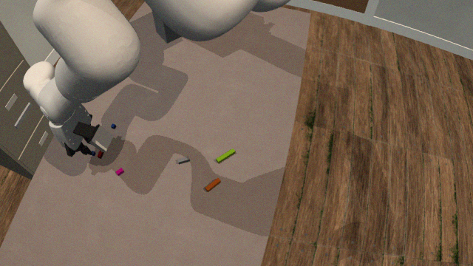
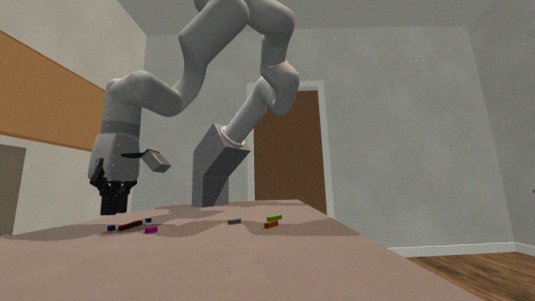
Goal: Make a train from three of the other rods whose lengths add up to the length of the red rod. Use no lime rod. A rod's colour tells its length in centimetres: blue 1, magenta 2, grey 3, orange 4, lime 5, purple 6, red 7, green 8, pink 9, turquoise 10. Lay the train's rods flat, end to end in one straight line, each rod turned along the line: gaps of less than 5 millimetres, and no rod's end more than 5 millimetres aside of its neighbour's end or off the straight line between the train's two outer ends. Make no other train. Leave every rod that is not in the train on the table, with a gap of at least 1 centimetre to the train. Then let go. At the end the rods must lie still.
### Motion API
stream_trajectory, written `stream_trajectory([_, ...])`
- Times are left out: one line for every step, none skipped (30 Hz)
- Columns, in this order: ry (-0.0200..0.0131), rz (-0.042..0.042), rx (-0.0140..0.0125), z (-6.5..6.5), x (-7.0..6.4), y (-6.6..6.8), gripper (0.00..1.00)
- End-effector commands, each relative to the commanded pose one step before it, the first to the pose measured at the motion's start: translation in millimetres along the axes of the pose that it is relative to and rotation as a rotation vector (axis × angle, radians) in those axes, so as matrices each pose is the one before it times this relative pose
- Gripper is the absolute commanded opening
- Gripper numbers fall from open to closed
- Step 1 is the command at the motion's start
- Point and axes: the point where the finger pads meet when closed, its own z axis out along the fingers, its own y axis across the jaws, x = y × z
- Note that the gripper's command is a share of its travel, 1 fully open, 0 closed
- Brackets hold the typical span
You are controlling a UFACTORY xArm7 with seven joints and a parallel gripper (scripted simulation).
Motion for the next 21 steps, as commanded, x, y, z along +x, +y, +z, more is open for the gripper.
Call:
stream_trajectory([-0.00423, 0.0003, -0.00243, 4.89, -2.05, 0.98, 0.24])
stream_trajectory([0.0, 0.0, 0.0, 1.35, 0.0, 0.01, 0.24])
stream_trajectory([0.0, 0.0, 0.0, 1.3, 0.0, 0.0, 0.24])
stream_trajectory([0.0, 0.00001, 0.0, 1.23, 0.0, 0.0, 0.24])
stream_trajectory([0.0, -0.00001, 0.0, 1.16, 0.0, 0.01, 0.24])
stream_trajectory([0.0, 0.0, 0.0, 1.09, 0.0, 0.0, 0.24])
stream_trajectory([0.0, 0.0, 0.0, 0.0, 0.0, 0.0, 0.24])
stream_trajectory([0.0, 0.0, 0.0, 0.0, 0.0, 0.0, 0.24])
stream_trajectory([0.0, 0.0, 0.0, 1.01, 0.0, 0.0, 0.24])
stream_trajectory([0.0, 0.00001, 0.0, 0.94, 0.0, 0.0, 0.24])
stream_trajectory([0.0, 0.0, 0.0, 0.86, 0.0, 0.0, 0.24])
stream_trajectory([0.0, -0.00001, 0.0, 0.77, 0.0, 0.01, 0.24])
stream_trajectory([0.0, 0.0, 0.0, 0.69, 0.0, 0.0, 0.24])
stream_trajectory([0.0, 0.0, 0.0, 0.61, 0.0, 0.0, 0.24])
stream_trajectory([0.0, 0.0, 0.0, 0.53, 0.0, 0.0, 0.24])
stream_trajectory([0.0, 0.0, 0.0, 0.45, 0.0, 0.0, 0.24])
stream_trajectory([0.0, 0.0, 0.0, 0.38, 0.0, 0.0, 0.24])
stream_trajectory([0.0, 0.0, 0.0, 0.3, 0.0, 0.0, 0.24])
stream_trajectory([0.0, 0.0, 0.0, 0.24, 0.0, 0.0, 0.24])
stream_trajectory([0.0, 0.0, 0.0, 0.18, 0.0, 0.0, 0.24])
stream_trajectory([0.0, 0.0, 0.0, 0.12, 0.0, 0.0, 0.24])
